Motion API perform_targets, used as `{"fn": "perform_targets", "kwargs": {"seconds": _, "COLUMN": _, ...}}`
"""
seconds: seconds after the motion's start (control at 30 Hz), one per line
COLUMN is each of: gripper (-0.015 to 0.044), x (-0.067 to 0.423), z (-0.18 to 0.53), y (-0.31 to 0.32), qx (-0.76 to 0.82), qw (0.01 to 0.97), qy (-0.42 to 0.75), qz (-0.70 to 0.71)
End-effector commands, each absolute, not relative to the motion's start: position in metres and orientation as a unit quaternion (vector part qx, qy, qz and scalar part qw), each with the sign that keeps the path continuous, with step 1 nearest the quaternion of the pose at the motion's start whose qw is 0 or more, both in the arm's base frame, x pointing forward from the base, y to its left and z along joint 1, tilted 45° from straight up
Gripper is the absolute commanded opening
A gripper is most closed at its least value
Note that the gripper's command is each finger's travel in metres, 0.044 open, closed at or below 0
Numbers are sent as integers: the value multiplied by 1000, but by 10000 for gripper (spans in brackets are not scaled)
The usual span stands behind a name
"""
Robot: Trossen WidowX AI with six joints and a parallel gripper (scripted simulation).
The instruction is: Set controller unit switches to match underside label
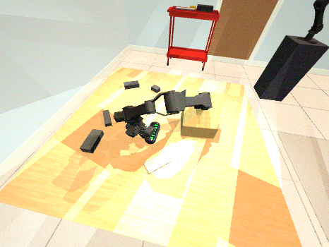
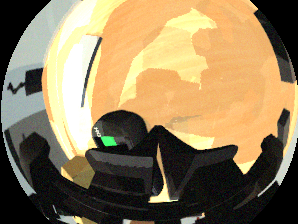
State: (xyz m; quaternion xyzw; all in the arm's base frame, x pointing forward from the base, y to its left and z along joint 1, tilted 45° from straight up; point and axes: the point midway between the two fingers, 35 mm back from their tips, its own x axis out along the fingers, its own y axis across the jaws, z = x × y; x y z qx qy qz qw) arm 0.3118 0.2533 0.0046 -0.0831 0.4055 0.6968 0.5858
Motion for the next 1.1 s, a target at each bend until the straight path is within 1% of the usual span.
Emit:
{"fn": "perform_targets", "kwargs": {"seconds": 0.0, "gripper": 0, "x": 300, "z": 2, "y": 257, "qx": -78, "qw": 576, "qy": 414, "qz": 700}}
{"fn": "perform_targets", "kwargs": {"seconds": 1.07, "gripper": 0, "x": 285, "z": 3, "y": 257, "qx": -78, "qw": 576, "qy": 415, "qz": 700}}
